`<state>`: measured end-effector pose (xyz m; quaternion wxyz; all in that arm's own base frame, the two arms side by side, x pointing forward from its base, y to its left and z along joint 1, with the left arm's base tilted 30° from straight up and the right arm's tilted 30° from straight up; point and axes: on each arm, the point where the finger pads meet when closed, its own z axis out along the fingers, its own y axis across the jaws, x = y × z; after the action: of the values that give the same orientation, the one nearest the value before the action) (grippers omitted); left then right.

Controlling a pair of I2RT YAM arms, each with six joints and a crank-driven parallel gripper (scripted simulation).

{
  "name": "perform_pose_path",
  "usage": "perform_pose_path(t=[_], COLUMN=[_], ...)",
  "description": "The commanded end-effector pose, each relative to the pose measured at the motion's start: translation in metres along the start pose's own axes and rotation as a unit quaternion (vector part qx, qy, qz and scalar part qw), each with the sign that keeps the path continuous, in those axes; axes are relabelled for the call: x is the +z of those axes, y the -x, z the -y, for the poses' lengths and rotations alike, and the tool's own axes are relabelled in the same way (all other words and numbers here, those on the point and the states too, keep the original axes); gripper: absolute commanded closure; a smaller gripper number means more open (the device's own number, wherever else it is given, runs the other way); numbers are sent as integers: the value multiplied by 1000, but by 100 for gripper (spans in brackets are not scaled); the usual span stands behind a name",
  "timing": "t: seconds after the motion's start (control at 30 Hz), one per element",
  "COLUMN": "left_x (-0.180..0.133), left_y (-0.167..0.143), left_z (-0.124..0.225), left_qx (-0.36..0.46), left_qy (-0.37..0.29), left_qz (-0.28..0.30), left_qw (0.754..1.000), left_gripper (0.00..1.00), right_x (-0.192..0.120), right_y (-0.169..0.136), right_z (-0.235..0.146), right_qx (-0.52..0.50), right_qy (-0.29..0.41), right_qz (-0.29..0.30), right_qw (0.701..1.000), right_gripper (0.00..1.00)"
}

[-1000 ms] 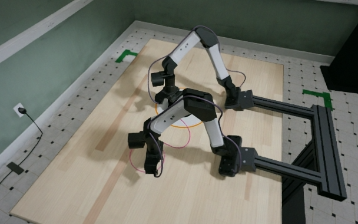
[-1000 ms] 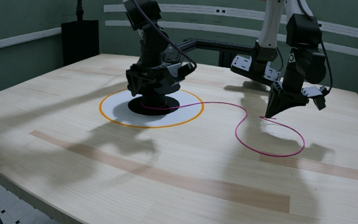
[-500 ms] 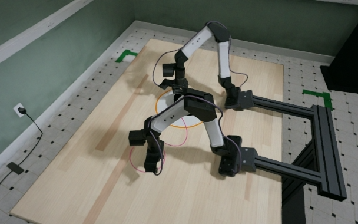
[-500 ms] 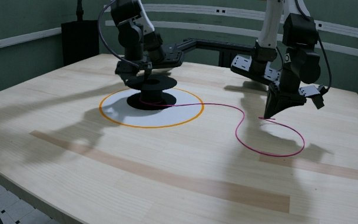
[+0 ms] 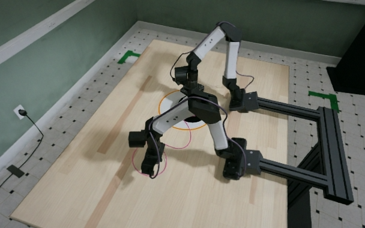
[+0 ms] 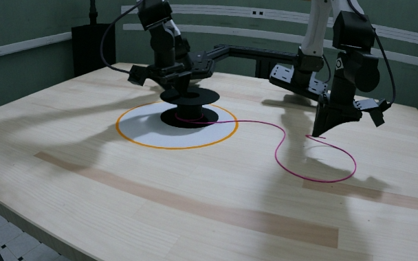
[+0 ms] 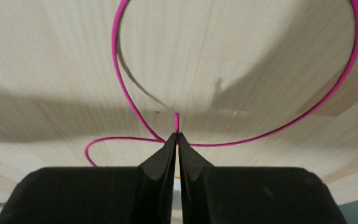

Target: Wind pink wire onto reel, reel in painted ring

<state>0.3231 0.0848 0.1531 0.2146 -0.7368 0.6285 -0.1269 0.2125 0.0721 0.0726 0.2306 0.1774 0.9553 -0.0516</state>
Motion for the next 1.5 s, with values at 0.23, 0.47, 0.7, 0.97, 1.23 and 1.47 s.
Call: perform_pose_path(t=[0.23,0.47,0.7,0.97,1.23,1.47], left_x=[9,8,6,6,8,9], left_y=[-6,-6,-3,-1,0,0], left_z=[-11,-5,0,0,-4,-5], left_qx=[-33,-75,-75,-69,-69,-64], left_qy=[11,7,7,6,6,6], left_qz=[-41,-27,-27,-27,-27,-27], left_qw=[999,997,997,997,997,998], left_gripper=[100,100,100,100,100,100], right_x=[2,2,0,-45,-52,-46], right_y=[14,15,11,16,17,35], right_z=[-16,-15,-25,-22,-20,-23], right_qx=[330,330,330,330,307,181], right_qy=[3,3,3,3,3,0], right_qz=[22,22,22,22,22,22], right_qw=[944,944,944,944,951,983], right_gripper=[42,27,15,15,15,15])
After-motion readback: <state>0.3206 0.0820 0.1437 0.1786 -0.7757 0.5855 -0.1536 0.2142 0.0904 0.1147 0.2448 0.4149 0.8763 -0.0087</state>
